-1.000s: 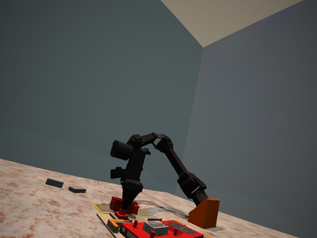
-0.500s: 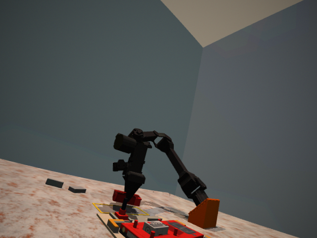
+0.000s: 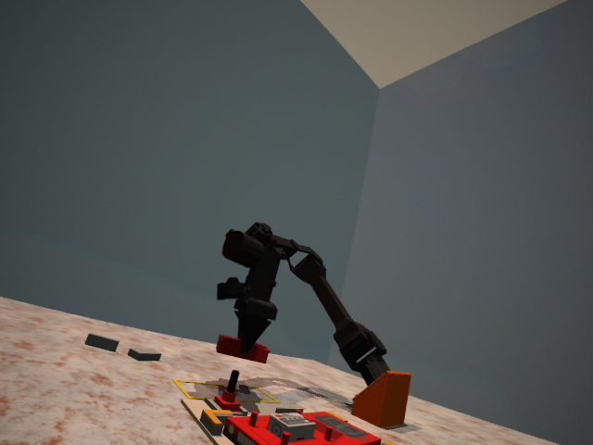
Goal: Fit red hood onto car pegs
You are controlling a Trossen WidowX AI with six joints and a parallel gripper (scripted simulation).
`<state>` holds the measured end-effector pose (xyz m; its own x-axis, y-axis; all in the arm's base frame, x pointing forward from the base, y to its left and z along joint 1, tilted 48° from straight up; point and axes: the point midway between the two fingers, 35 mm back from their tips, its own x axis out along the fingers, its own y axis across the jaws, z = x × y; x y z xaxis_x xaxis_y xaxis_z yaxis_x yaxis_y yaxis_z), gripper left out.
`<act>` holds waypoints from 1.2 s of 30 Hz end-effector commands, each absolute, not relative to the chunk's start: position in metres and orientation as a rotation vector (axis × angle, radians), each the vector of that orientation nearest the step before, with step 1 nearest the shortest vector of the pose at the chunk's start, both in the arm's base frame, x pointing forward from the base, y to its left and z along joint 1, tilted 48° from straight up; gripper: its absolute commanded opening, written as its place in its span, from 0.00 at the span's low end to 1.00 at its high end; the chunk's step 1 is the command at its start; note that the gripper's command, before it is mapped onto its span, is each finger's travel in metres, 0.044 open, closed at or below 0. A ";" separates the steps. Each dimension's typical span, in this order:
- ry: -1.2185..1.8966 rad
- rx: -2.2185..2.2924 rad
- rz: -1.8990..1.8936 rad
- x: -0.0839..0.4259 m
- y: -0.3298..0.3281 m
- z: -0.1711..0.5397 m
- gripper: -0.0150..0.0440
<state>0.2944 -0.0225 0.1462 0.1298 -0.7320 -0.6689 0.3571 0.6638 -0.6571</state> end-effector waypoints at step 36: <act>1.268 -0.456 -0.714 0.312 0.044 0.125 0.25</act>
